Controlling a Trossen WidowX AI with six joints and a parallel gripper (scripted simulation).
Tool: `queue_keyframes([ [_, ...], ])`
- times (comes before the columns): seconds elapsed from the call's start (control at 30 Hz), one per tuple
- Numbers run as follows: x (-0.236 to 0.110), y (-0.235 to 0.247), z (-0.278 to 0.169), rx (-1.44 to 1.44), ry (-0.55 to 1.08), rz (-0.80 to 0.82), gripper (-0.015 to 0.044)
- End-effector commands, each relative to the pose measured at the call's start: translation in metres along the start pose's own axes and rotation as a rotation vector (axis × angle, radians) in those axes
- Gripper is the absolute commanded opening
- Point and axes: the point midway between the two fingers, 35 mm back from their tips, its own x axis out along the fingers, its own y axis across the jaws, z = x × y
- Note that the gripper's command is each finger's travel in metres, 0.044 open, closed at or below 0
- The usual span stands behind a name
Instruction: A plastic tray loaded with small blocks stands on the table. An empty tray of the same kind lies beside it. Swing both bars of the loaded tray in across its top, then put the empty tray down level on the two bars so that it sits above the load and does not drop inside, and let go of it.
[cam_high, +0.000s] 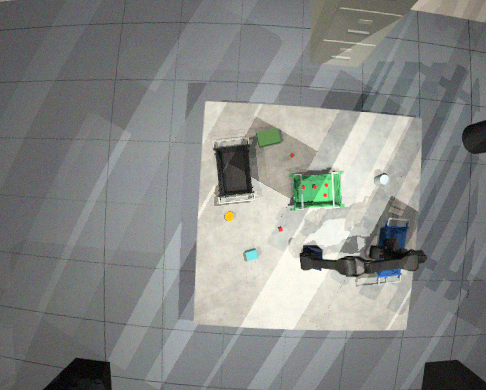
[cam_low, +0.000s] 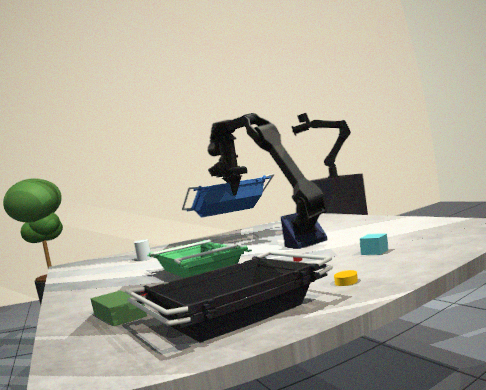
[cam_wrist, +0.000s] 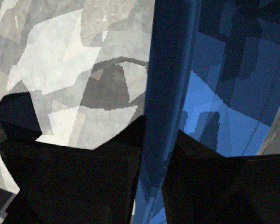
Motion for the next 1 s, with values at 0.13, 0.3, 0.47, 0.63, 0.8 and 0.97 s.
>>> queue_keyframes([
  [0.13,-0.008,-0.003,0.0,-0.009,-0.001,-0.028,0.0],
  [0.3,-0.008,-0.003,0.0,-0.009,-0.001,-0.028,0.0],
  [0.47,-0.008,-0.003,0.0,-0.009,-0.001,-0.028,0.0],
  [0.63,-0.008,-0.003,0.0,-0.009,-0.001,-0.028,0.0],
  [0.8,-0.009,-0.002,0.002,-0.019,-0.002,-0.029,0.0],
  [0.97,-0.015,0.009,0.019,-0.096,-0.003,-0.04,0.0],
])
